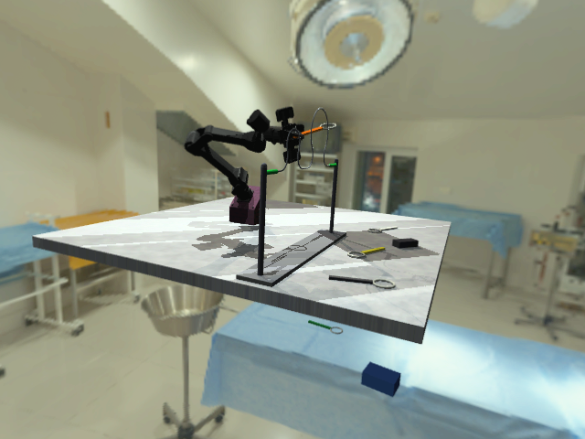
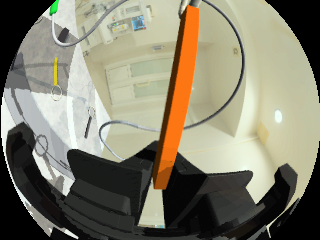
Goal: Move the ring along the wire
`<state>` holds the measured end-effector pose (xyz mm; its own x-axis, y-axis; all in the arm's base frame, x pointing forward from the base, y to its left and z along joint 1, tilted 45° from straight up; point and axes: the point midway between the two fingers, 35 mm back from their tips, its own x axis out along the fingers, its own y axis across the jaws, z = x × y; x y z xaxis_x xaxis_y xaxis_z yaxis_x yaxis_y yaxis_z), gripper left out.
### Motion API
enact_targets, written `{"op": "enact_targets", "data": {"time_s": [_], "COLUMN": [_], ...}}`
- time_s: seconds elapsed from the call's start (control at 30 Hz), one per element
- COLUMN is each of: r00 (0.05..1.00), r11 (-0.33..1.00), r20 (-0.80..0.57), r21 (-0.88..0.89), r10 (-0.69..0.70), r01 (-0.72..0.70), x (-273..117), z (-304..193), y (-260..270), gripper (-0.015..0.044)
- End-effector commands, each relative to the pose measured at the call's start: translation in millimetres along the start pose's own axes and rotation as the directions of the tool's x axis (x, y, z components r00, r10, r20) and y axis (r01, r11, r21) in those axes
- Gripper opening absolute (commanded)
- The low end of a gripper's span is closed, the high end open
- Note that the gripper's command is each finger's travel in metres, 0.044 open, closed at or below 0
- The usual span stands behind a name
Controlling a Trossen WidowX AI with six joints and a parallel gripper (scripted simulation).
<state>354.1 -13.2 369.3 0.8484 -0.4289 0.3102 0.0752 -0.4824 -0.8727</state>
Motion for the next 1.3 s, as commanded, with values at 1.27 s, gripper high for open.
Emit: {"op": "enact_targets", "data": {"time_s": [1.27], "r00": [0.970], "r11": [0.869], "r20": [0.109], "r21": [-0.430], "r10": [-0.219], "r01": [0.245], "x": [0.0], "z": [5.0], "y": [-21.6], "gripper": [-0.0150]}}
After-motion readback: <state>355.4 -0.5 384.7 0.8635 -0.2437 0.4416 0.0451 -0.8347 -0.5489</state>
